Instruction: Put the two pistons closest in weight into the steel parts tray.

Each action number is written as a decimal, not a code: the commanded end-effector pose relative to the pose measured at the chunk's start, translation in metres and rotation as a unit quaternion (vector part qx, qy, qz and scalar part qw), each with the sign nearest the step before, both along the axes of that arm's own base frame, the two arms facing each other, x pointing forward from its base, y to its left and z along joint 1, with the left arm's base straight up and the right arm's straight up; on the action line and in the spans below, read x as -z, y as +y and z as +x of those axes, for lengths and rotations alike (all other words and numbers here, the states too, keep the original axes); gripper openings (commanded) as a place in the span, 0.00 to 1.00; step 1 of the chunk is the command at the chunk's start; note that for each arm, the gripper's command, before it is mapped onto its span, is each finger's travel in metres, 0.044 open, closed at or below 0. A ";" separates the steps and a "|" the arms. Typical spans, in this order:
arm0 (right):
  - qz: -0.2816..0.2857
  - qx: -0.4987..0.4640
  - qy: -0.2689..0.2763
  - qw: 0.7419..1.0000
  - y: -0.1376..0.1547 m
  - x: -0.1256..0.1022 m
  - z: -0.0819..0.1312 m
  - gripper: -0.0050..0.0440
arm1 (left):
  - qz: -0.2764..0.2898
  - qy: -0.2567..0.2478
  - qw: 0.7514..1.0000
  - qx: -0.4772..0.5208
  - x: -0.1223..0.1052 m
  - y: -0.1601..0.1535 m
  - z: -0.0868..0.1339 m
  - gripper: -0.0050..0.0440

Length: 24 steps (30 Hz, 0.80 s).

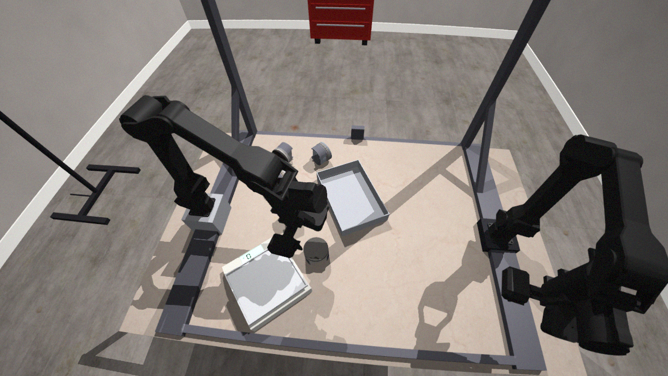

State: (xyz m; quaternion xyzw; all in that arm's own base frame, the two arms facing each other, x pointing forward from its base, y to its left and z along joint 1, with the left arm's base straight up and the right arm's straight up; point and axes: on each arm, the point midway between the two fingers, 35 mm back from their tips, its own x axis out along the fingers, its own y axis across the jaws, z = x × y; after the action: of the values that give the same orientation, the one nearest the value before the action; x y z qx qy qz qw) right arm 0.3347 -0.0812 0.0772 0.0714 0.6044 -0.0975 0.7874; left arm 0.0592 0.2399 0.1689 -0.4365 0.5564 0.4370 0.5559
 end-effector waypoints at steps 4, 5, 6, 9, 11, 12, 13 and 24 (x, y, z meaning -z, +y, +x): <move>-0.002 0.001 -0.008 1.000 -0.001 0.008 0.002 0.90 | 0.008 -0.003 1.000 0.001 -0.005 0.004 0.001 0.92; -0.002 0.001 -0.008 1.000 -0.001 0.010 0.002 0.90 | 0.008 -0.003 1.000 0.001 -0.005 0.004 0.001 0.92; -0.002 0.001 -0.008 1.000 -0.001 0.011 0.002 0.90 | 0.008 -0.003 1.000 0.001 -0.005 0.004 0.001 0.92; -0.002 0.001 -0.008 1.000 -0.001 0.016 0.002 0.90 | 0.008 -0.003 1.000 0.001 -0.005 0.004 0.001 0.92; -0.002 0.001 -0.008 1.000 -0.001 0.020 0.002 0.90 | 0.008 -0.003 1.000 0.001 -0.005 0.004 0.001 0.92; -0.002 0.001 -0.008 1.000 -0.001 0.020 0.002 0.90 | 0.008 -0.003 1.000 0.001 -0.005 0.004 0.001 0.92; -0.002 0.001 -0.008 1.000 -0.001 0.020 0.002 0.90 | 0.008 -0.003 1.000 0.001 -0.005 0.004 0.001 0.92; -0.002 0.001 -0.008 1.000 -0.001 0.038 0.002 0.90 | 0.008 -0.003 1.000 0.001 -0.005 0.004 0.001 0.92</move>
State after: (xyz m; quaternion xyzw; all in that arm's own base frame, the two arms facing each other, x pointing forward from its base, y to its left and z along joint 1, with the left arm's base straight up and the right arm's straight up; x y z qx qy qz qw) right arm 0.3342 -0.0810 0.0409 0.0715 0.6048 -0.0975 0.7871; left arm 0.0592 0.2399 0.1689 -0.4365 0.5564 0.4370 0.5559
